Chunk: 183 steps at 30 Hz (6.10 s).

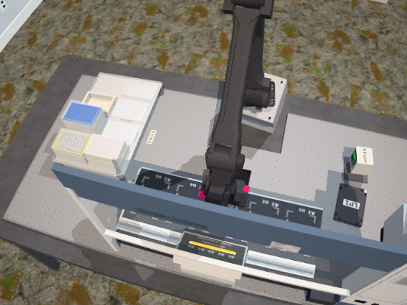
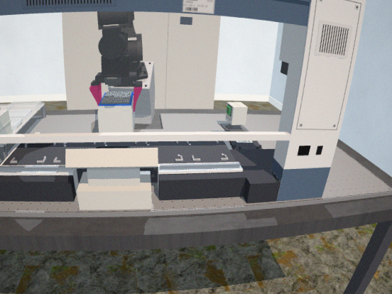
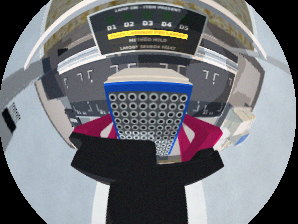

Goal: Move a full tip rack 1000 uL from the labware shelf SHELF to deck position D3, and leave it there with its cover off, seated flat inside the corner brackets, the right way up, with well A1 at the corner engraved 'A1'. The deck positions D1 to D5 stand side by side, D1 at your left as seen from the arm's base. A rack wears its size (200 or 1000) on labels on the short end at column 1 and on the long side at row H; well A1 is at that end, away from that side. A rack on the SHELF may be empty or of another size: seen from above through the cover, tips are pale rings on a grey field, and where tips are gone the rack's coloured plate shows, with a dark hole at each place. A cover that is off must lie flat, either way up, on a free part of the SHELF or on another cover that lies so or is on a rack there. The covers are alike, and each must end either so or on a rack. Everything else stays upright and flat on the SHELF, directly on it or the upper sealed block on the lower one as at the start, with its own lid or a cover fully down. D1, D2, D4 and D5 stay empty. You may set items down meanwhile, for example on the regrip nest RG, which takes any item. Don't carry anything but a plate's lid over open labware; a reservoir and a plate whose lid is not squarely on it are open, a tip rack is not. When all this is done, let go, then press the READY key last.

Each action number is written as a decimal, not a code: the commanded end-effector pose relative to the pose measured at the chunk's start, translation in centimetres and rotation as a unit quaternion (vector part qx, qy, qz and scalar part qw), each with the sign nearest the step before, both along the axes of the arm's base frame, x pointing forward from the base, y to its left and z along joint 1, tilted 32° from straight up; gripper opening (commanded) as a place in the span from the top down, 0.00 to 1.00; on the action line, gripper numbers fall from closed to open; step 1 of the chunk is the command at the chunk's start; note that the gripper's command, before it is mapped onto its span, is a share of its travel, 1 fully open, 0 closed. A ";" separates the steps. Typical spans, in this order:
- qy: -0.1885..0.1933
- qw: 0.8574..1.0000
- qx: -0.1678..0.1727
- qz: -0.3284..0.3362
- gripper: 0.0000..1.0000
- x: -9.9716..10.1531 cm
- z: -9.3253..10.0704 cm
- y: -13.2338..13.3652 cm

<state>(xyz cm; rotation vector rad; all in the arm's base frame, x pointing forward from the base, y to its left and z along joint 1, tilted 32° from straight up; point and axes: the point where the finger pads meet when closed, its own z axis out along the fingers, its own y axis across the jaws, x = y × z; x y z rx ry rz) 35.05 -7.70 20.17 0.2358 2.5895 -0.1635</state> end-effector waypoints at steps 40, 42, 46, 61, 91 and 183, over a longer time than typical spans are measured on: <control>-0.021 1.000 -0.005 0.001 1.00 3.2 -2.4 -1.0; -0.021 1.000 -0.005 0.001 1.00 3.2 -2.4 -1.0; -0.021 1.000 -0.005 0.001 1.00 3.2 -2.4 -1.0; -0.021 1.000 -0.005 0.001 1.00 3.2 -2.4 -1.0; -0.021 1.000 -0.005 0.001 1.00 3.2 -2.4 -1.0; -0.021 1.000 -0.005 0.001 1.00 3.6 -3.5 -1.2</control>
